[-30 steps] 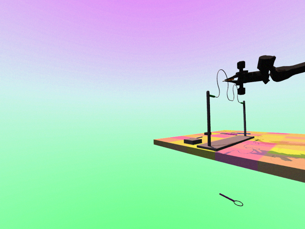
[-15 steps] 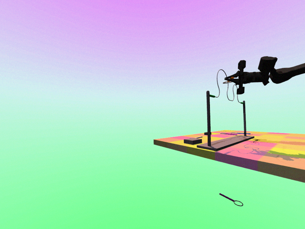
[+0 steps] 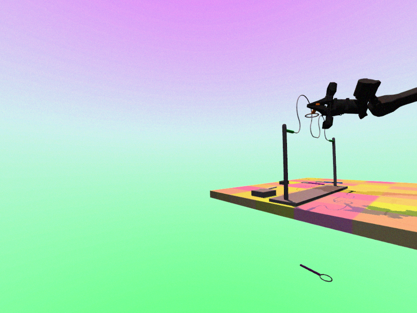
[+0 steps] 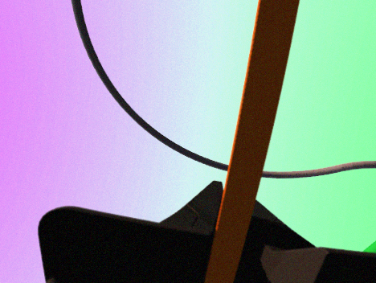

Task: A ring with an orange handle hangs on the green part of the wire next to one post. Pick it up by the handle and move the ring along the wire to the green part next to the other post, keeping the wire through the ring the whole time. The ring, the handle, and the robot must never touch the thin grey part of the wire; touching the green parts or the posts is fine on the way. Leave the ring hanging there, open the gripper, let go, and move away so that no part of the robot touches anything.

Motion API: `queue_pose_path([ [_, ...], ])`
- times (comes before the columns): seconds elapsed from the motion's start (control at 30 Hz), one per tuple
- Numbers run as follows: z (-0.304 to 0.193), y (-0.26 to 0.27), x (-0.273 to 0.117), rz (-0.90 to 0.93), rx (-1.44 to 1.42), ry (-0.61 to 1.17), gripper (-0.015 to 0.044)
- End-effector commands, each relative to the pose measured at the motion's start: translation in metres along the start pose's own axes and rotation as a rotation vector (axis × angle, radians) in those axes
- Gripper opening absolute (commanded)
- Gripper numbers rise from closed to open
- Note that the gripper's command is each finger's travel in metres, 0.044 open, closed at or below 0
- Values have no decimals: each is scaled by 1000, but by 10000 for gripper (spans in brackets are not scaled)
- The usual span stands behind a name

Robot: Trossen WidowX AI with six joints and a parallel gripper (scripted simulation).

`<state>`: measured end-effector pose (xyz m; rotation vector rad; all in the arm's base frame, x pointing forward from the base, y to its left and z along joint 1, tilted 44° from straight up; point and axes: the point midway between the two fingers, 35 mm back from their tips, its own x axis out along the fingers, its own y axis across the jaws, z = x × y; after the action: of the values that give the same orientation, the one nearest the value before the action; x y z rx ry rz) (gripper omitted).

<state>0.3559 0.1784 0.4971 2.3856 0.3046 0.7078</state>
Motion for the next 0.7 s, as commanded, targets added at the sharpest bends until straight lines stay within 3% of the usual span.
queue_pose_path([
  [0.0,2,0,0,24,46,-10,-150],
  [0.67,3,9,0,143,257,-35,-150],
])
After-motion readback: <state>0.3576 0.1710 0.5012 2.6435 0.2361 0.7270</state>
